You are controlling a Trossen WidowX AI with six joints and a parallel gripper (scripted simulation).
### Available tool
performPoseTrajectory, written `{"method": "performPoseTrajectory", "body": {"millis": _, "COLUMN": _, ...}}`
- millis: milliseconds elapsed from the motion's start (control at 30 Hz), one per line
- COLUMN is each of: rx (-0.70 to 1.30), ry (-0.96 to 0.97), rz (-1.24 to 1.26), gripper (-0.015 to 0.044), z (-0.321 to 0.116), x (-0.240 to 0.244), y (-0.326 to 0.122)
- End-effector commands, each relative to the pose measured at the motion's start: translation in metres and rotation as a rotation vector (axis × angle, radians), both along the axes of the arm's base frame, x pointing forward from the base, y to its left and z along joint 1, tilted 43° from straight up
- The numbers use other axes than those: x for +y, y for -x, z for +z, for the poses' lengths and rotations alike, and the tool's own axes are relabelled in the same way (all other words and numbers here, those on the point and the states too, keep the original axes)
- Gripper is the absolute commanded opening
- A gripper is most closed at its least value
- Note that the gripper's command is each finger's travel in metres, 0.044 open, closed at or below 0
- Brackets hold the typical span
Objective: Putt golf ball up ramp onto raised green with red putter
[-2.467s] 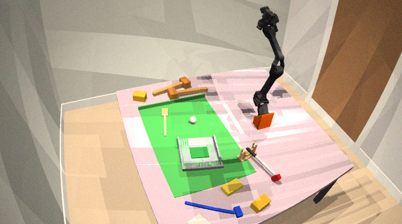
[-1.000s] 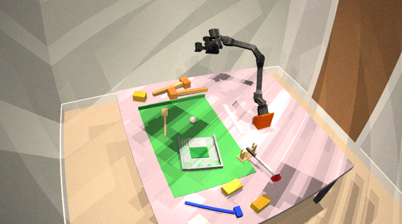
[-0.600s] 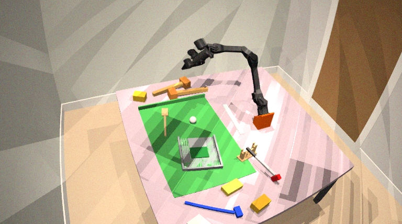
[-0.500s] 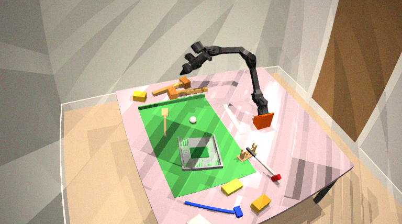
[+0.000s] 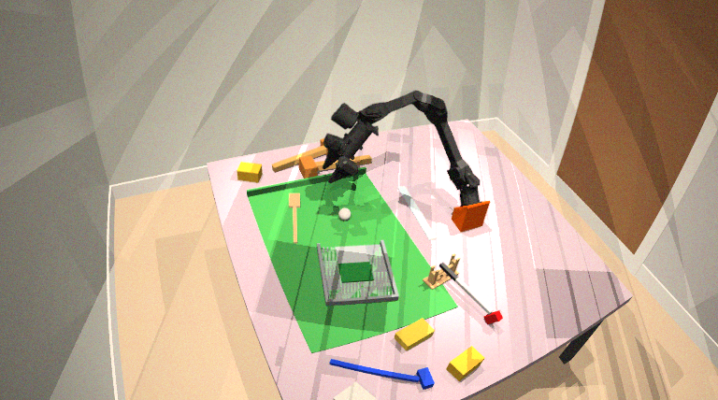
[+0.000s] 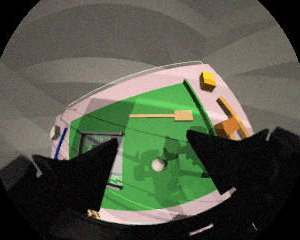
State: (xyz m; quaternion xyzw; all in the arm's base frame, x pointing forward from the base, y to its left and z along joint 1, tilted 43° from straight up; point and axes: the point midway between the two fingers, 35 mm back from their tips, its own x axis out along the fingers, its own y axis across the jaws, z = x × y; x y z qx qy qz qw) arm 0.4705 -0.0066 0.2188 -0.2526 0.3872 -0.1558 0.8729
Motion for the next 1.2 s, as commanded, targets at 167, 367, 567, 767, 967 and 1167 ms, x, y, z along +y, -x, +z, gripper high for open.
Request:
{"method": "performPoseTrajectory", "body": {"millis": 167, "rx": 0.377, "ry": 0.098, "rz": 0.354, "gripper": 0.0440, "z": -0.117, "x": 0.105, "y": 0.017}}
{"method": "performPoseTrajectory", "body": {"millis": 367, "rx": 0.633, "ry": 0.190, "rz": 0.610, "gripper": 0.0440, "z": -0.192, "x": 0.169, "y": 0.060}}
{"method": "performPoseTrajectory", "body": {"millis": 567, "rx": 0.895, "ry": 0.300, "rz": 0.862, "gripper": 0.0440, "z": -0.262, "x": 0.216, "y": 0.123}}
{"method": "performPoseTrajectory", "body": {"millis": 767, "rx": 1.167, "ry": 0.431, "rz": 1.101, "gripper": 0.0440, "z": -0.323, "x": 0.241, "y": 0.200}}
{"method": "performPoseTrajectory", "body": {"millis": 967, "rx": 1.408, "ry": 0.557, "rz": 1.282, "gripper": 0.0440, "z": -0.369, "x": 0.245, "y": 0.270}}
{"method": "performPoseTrajectory", "body": {"millis": 1167, "rx": 1.415, "ry": 0.561, "rz": 1.287, "gripper": 0.0440, "z": -0.375, "x": 0.241, "y": 0.271}}
